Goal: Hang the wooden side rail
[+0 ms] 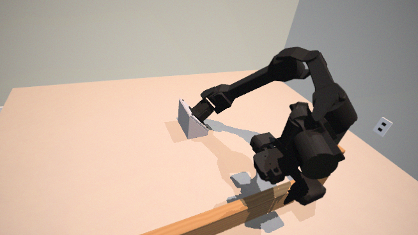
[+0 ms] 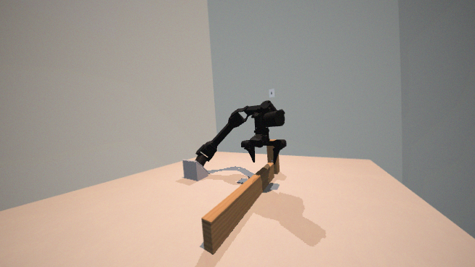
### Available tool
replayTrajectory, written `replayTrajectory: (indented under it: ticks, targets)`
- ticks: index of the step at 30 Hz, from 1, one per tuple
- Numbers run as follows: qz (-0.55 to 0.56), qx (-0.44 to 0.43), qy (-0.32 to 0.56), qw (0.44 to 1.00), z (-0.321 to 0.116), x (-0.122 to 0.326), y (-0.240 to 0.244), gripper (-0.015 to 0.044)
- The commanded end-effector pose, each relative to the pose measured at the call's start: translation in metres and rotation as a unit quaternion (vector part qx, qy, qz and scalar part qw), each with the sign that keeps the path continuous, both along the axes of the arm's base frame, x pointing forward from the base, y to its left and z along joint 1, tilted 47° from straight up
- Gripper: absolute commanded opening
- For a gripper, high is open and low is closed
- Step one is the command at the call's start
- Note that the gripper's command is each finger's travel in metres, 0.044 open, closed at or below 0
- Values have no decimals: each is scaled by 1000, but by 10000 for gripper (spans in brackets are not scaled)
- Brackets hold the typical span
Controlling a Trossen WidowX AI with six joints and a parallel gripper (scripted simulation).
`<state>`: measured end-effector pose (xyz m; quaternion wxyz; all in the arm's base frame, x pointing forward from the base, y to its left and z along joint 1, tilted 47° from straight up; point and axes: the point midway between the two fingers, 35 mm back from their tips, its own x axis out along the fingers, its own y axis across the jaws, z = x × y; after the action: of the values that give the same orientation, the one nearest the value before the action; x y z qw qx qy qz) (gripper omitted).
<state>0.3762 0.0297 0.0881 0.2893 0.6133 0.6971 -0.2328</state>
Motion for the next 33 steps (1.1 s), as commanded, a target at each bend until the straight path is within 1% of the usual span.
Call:
replayTrajectory:
  ticks: [1,33]
  targets:
    - [-1,2,4,1000,-6,-2,7,440]
    - [-1,3,4,1000,-39,-4,42,440]
